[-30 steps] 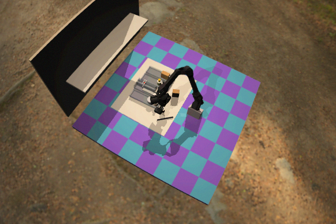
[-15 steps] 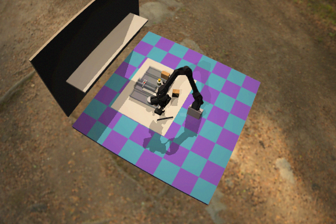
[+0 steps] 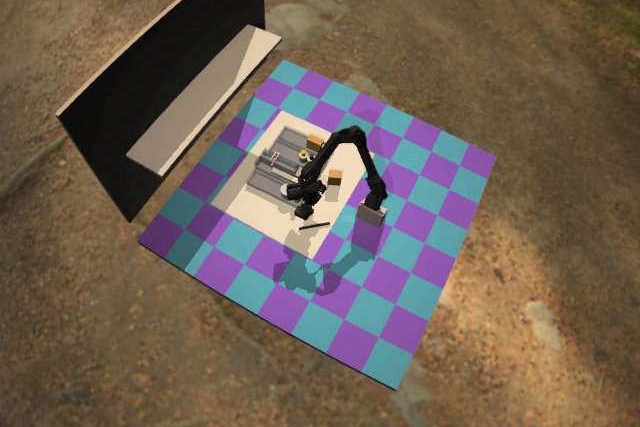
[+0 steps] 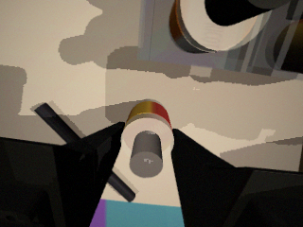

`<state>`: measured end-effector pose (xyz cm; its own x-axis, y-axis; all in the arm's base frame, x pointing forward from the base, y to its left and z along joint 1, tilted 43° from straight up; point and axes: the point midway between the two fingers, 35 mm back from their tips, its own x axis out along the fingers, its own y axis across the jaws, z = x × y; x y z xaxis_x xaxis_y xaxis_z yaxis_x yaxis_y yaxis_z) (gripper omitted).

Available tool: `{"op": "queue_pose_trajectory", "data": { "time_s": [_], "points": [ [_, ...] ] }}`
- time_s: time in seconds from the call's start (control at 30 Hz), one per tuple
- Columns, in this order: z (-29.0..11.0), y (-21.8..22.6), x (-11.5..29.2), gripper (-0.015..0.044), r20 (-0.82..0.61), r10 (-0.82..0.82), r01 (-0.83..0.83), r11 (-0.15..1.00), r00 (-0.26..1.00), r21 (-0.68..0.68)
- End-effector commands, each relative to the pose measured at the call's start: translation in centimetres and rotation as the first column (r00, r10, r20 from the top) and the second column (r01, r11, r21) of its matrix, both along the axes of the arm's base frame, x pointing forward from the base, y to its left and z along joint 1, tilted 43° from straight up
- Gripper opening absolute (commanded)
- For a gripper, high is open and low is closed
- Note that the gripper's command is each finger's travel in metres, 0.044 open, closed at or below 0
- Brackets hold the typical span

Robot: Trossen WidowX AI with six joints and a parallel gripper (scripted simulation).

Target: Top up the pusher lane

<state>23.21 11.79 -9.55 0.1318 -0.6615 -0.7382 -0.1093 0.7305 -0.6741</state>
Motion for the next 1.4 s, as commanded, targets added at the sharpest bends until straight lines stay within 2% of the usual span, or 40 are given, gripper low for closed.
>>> {"op": "queue_pose_trajectory", "data": {
  "time_s": [0.0, 0.4, 0.63, 1.37],
  "points": [
    [1.0, 1.2, -0.2, 0.0000, -0.001, 0.003, -0.003, 1.000, 1.000, 0.001],
    [7.2, 6.8, -2.2, 0.0000, -0.003, 0.002, -0.002, 1.000, 1.000, 0.002],
    [7.6, 7.0, -2.3, 0.0000, -0.003, 0.002, -0.002, 1.000, 1.000, 0.002],
    [11.1, -3.2, 3.8, 0.0000, -0.021, 0.026, -0.026, 1.000, 0.999, -0.009]
  ]
}}
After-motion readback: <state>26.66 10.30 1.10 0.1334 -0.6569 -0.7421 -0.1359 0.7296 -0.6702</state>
